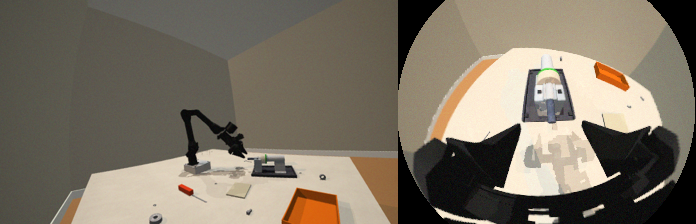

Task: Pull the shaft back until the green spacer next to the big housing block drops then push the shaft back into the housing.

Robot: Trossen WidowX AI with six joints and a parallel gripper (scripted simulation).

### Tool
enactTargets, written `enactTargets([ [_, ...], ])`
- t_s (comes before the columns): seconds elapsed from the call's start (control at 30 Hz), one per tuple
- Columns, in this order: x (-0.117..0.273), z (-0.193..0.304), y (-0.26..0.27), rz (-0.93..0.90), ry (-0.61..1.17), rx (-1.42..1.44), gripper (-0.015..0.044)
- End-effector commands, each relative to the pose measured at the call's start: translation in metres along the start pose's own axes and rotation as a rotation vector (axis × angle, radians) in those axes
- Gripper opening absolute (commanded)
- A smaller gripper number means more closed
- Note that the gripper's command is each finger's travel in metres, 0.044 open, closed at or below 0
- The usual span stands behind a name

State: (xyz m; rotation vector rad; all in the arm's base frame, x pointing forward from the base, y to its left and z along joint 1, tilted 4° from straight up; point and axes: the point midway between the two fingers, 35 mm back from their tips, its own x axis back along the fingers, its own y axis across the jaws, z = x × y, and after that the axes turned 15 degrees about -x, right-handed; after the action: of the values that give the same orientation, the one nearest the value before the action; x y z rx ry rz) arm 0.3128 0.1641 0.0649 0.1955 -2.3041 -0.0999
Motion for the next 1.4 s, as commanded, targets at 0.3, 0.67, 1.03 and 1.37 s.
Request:
enactTargets([
  [0.3, 0.001, 0.0, -0.001, 0.004, -0.007, 0.004, 0.044],
  [0.67, -0.002, 0.0, -0.001, 0.004, -0.007, 0.004, 0.044],
  [1.03, -0.019, -0.001, -0.001, 0.004, -0.008, 0.004, 0.044],
  [1.37, -0.035, -0.001, -0.002, 0.004, -0.009, 0.004, 0.044],
])
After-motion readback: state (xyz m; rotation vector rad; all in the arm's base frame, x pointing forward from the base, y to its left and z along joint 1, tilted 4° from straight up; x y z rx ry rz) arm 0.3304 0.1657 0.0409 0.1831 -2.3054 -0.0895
